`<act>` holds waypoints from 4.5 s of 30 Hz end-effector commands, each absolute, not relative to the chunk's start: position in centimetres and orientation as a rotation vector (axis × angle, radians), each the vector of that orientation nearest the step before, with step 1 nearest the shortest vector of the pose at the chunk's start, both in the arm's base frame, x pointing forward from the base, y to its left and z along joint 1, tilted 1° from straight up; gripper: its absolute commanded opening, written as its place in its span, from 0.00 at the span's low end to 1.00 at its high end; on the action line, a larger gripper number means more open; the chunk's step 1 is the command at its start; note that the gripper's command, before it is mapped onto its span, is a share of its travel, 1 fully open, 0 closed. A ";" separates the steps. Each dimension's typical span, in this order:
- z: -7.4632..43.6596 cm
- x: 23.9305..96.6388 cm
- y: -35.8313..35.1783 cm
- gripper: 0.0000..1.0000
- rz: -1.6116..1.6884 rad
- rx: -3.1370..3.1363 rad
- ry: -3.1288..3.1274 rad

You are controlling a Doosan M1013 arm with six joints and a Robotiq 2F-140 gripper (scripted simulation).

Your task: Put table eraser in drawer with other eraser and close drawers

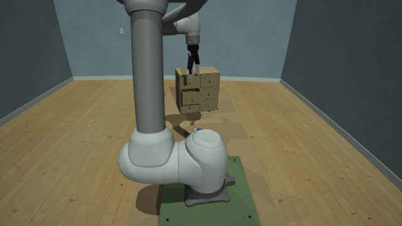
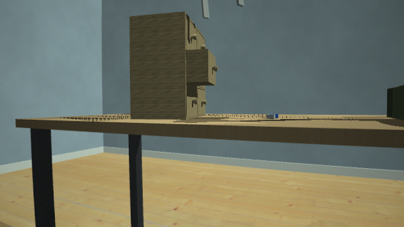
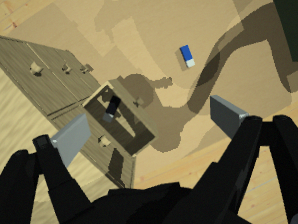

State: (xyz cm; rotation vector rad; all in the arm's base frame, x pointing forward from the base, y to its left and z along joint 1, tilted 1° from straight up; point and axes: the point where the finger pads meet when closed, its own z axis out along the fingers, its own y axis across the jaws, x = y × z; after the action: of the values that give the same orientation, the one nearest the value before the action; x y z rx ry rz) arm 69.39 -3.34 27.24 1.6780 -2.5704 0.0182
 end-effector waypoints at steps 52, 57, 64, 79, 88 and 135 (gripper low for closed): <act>24.6 72.1 -2.9 1.00 0.020 0.538 -3.006; 24.6 72.1 -2.9 1.00 0.020 0.525 -3.008; 24.5 72.1 -2.9 1.00 0.020 0.511 -3.011; 24.5 72.1 -2.9 1.00 0.020 0.509 -3.011; 24.5 72.1 -2.9 1.00 0.020 0.509 -3.011; 24.5 72.1 -2.9 1.00 0.020 0.509 -3.011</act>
State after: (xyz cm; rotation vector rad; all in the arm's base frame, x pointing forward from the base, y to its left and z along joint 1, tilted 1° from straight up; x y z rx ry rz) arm 72.15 -2.91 24.52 0.5088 -3.0109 0.0205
